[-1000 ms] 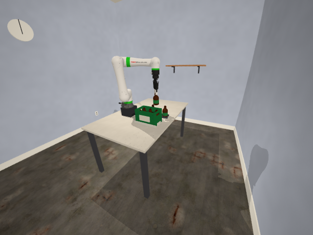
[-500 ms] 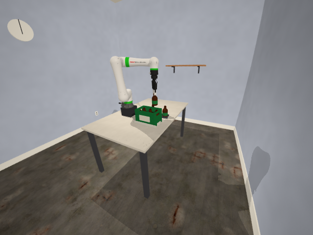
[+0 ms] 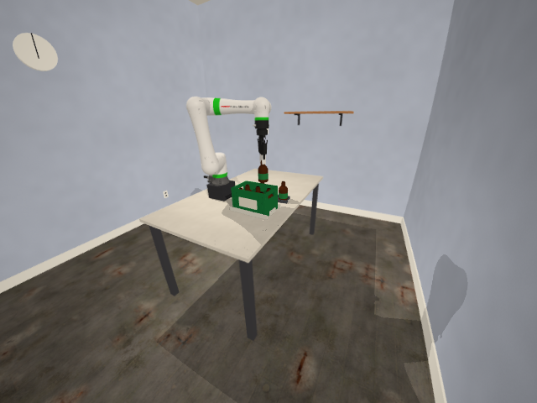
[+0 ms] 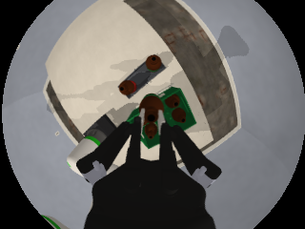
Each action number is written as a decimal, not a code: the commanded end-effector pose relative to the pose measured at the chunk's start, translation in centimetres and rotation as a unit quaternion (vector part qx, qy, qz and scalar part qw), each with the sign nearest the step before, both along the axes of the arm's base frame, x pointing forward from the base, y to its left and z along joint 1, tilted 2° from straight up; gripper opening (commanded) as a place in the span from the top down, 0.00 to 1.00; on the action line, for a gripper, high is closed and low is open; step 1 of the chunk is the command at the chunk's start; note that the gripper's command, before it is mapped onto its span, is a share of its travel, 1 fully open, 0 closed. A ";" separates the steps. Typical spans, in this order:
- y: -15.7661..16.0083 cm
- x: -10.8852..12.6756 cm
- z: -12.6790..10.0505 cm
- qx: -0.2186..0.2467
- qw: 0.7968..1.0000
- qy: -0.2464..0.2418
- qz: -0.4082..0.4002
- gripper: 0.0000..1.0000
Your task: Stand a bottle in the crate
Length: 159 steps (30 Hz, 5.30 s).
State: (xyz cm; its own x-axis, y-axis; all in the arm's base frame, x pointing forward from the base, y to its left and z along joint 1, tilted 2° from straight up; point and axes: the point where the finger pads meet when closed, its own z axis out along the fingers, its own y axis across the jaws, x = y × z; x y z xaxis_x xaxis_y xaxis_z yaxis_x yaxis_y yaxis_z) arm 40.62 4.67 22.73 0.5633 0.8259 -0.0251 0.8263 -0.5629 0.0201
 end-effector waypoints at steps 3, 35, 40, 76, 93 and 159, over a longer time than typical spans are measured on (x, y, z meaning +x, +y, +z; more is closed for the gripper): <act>-1.2 0.0 0.1 0.000 1.000 0.000 0.000 1.00; -7.5 -0.1 0.3 0.000 1.000 0.000 0.000 1.00; -8.3 -0.1 0.3 0.000 1.000 0.000 0.000 1.00; -13.1 -0.2 0.4 0.000 1.000 0.000 0.000 1.00; -14.3 -0.2 0.5 0.000 1.000 0.000 0.000 1.00; -14.9 -0.2 0.5 0.000 1.000 0.000 0.000 1.00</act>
State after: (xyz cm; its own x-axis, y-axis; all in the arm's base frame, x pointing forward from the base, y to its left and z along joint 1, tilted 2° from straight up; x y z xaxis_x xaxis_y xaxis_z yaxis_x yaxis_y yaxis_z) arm 40.41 -10.28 23.20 0.5631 0.8260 -0.0248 0.8264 -0.5628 0.0199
